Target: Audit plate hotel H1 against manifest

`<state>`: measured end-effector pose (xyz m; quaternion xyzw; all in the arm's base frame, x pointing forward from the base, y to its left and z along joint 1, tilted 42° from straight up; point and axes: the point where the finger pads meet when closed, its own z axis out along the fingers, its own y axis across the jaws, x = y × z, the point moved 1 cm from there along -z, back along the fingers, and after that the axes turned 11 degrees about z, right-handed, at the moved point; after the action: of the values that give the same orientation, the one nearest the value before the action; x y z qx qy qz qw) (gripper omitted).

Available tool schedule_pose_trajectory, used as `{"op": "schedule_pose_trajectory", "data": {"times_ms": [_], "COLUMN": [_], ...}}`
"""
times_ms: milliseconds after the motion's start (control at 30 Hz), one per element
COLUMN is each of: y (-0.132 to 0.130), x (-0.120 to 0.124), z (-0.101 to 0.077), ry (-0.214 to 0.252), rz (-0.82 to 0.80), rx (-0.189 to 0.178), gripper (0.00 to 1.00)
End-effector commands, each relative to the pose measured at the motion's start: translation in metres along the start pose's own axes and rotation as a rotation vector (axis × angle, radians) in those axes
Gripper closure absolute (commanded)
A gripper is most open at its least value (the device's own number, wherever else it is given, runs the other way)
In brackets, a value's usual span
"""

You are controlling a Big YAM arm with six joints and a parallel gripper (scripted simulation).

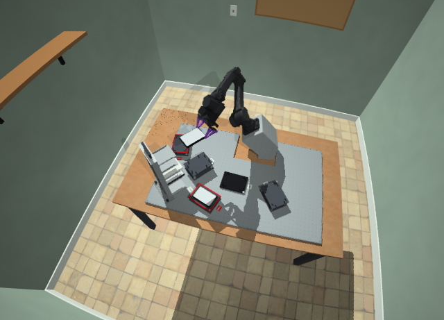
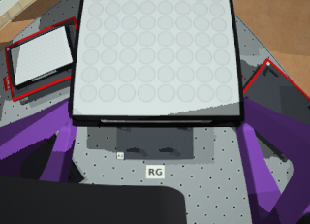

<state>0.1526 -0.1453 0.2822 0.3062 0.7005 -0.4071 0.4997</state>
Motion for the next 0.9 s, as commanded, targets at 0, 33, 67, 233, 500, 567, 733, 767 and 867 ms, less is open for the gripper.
{"op": "schedule_pose_trajectory", "data": {"times_ms": [0,33,67,233,500,567,733,767,867], "y": [-0.0017,-0.0024,-0.0029,-0.003,-0.0038,-0.0039,-0.0009,-0.004,-0.0045], "x": [0.0004,0.0003,0.0004,0.0015,0.0039,0.0046,0.0054,0.006,0.0068], "z": [0.0017,0.0017,0.0018,0.0029,0.0055,0.0062,0.0069,0.0077,0.0086], "ry": [-0.007,-0.009,-0.011,-0.011,-0.012,-0.013,-0.014,-0.012,-0.014], "rz": [0.036,0.03,0.021,0.02,0.02,0.02,0.014,0.019,0.02], "rx": [0.01,0.01,0.01,0.01,0.01,0.01,-0.002,0.01,0.011], "gripper": [0.14,0.14,0.14,0.14,0.14,0.14,0.14,0.14,0.14]}}
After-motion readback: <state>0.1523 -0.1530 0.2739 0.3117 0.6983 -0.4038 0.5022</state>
